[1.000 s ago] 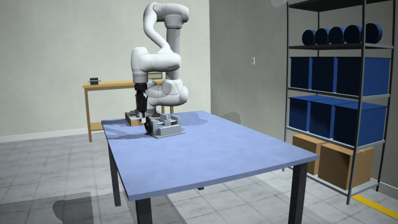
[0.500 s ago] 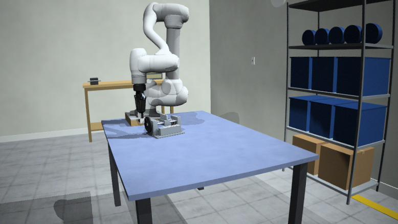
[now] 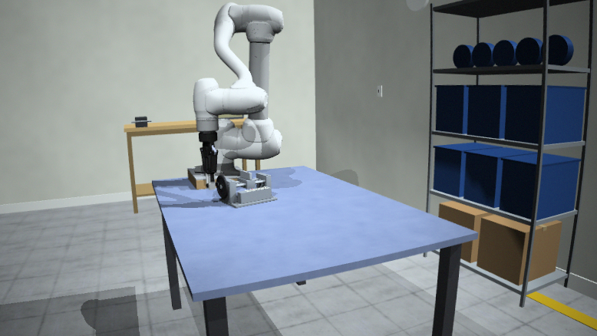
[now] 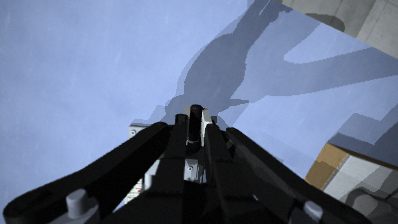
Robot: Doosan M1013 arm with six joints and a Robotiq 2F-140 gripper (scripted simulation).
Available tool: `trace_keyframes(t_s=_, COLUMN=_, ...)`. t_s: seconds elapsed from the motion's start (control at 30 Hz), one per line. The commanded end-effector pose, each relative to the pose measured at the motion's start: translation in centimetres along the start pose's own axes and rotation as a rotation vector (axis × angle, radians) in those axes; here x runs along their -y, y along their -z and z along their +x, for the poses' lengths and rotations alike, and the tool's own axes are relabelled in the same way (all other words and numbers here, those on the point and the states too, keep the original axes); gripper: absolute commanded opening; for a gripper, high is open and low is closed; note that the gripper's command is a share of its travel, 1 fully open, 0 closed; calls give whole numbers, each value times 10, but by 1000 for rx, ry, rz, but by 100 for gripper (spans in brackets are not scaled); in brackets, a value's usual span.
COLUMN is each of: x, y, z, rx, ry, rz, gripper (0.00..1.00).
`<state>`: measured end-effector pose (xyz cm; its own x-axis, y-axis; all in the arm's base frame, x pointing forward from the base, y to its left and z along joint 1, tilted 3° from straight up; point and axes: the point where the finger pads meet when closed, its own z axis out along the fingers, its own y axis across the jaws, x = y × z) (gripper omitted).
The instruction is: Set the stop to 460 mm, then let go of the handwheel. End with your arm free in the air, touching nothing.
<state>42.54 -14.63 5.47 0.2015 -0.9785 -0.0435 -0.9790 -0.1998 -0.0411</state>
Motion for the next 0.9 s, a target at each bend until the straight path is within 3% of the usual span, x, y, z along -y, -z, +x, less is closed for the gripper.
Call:
trace_keyframes(t_s=0.0, x=-1, y=-7, z=0, rx=0, ry=-1, rz=1, gripper=4)
trace_keyframes(t_s=0.87, x=16, y=-36, z=0, rx=0, ry=-1, rz=1, gripper=4)
